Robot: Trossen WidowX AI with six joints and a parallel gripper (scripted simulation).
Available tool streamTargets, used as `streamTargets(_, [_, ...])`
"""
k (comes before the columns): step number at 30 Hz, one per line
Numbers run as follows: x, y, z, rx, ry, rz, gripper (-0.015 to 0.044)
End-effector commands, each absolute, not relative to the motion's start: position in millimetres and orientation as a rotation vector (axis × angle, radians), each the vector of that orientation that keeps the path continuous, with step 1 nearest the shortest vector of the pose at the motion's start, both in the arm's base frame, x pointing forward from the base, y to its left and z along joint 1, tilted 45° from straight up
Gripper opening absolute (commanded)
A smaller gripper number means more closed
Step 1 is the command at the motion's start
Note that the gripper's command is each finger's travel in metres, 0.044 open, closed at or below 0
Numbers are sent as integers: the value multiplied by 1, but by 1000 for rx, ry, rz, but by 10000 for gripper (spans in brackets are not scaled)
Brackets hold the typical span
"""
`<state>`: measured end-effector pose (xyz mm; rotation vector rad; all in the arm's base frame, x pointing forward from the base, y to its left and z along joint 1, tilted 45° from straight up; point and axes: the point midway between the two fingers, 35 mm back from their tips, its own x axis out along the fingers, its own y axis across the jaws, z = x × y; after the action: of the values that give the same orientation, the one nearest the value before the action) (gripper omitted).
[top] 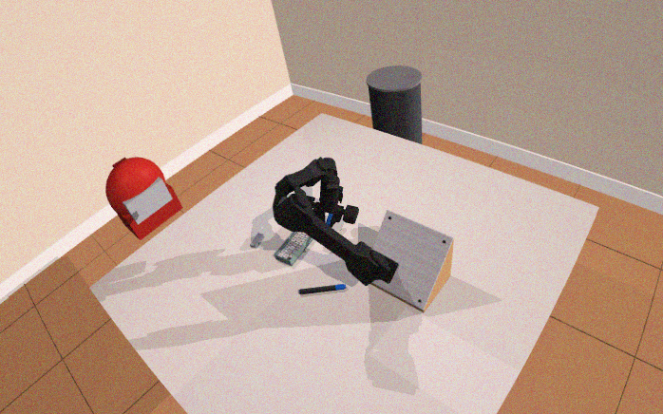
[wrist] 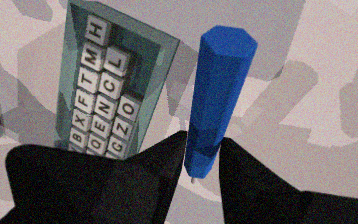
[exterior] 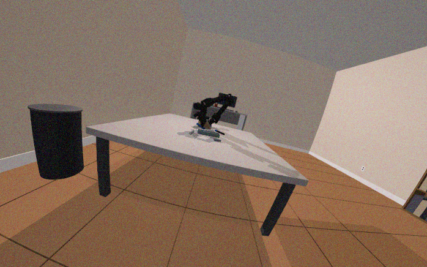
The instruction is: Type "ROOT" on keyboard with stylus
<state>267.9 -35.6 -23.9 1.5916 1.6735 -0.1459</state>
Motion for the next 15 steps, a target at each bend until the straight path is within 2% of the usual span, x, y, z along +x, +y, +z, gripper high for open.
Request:
streamTargets(1, [273,-34,-20,1507,1576,-115,0])
streamTargets(15, [293,-28,1,1265,1276,13,0])
